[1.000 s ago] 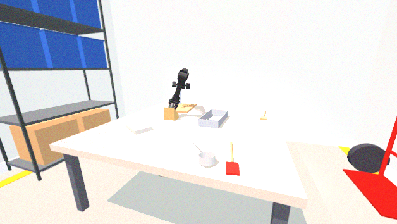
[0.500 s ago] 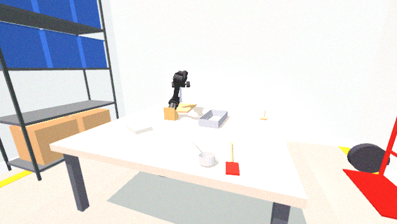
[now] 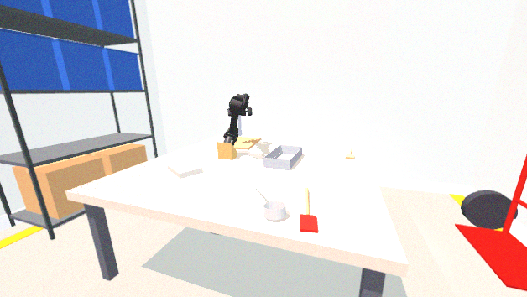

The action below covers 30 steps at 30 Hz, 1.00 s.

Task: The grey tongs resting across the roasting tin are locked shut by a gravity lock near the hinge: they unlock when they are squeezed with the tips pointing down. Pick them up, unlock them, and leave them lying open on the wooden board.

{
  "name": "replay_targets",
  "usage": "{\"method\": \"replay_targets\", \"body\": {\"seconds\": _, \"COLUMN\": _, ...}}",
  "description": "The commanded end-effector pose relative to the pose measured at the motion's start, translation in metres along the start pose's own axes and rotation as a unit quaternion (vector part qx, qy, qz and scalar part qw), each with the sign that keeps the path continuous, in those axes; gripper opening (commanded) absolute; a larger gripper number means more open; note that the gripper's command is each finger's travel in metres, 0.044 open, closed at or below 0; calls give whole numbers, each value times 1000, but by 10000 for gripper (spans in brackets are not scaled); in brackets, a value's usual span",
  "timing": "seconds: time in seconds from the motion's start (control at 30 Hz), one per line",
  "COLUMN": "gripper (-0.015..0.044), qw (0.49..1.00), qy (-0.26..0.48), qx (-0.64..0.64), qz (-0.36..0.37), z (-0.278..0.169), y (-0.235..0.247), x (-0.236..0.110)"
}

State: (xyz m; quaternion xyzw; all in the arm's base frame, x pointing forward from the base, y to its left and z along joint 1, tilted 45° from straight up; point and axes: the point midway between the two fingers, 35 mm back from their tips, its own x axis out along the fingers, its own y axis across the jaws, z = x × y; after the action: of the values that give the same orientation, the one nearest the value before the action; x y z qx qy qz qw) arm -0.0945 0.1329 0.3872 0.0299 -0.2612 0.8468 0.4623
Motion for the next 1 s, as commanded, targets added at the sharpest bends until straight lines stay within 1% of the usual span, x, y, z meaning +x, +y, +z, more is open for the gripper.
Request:
{"method": "replay_targets", "body": {"seconds": 0.0, "gripper": -150, "qw": 1000, "qy": -6, "qx": -4, "qz": 0, "z": 2, "y": 0, "x": -1}}
{"method": "replay_targets", "body": {"seconds": 0.7, "gripper": -150, "qw": 1000, "qy": -5, "qx": -4, "qz": 1, "z": 2, "y": 0, "x": 0}}
{"method": "replay_targets", "body": {"seconds": 0.97, "gripper": -150, "qw": 999, "qy": 39, "qx": 24, "qz": 7, "z": -3, "y": -3, "x": 10}}
